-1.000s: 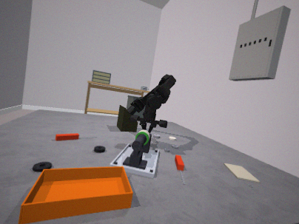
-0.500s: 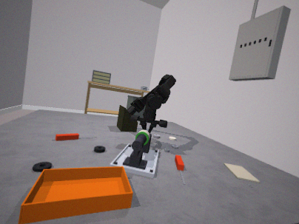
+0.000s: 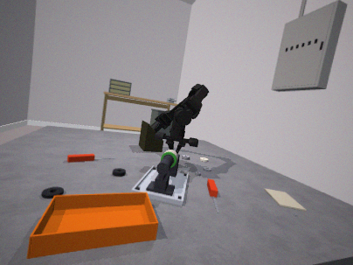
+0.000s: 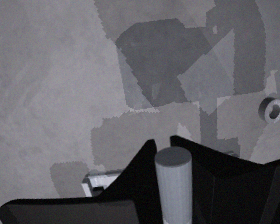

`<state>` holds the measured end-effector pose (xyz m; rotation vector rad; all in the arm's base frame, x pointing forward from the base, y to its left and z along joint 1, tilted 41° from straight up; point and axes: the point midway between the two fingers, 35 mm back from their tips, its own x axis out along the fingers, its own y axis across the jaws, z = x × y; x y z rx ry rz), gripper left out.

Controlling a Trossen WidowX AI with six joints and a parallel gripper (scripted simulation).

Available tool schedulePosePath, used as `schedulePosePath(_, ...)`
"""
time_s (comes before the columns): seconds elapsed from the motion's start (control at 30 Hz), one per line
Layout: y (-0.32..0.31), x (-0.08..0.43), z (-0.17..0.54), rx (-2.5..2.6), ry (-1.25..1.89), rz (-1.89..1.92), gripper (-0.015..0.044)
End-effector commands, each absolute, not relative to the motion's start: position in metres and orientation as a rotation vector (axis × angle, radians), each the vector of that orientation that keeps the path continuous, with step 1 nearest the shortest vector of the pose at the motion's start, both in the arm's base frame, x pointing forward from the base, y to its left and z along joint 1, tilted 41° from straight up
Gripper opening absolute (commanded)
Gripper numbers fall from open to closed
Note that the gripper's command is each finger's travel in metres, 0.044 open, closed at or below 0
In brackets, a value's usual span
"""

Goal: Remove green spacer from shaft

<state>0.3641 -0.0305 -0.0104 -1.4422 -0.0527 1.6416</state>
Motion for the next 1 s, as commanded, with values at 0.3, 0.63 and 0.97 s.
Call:
schedulePosePath(0.3,-0.0290,0.3621,-0.0094,-1.438,-0.054,1.642,0.0000)
schedulePosePath(0.63,-0.0283,0.3611,-0.0090,-1.438,-0.054,1.642,0.0000)
schedulePosePath(0.97,-0.0277,0.3600,-0.0086,-1.437,-0.054,1.642,0.0000)
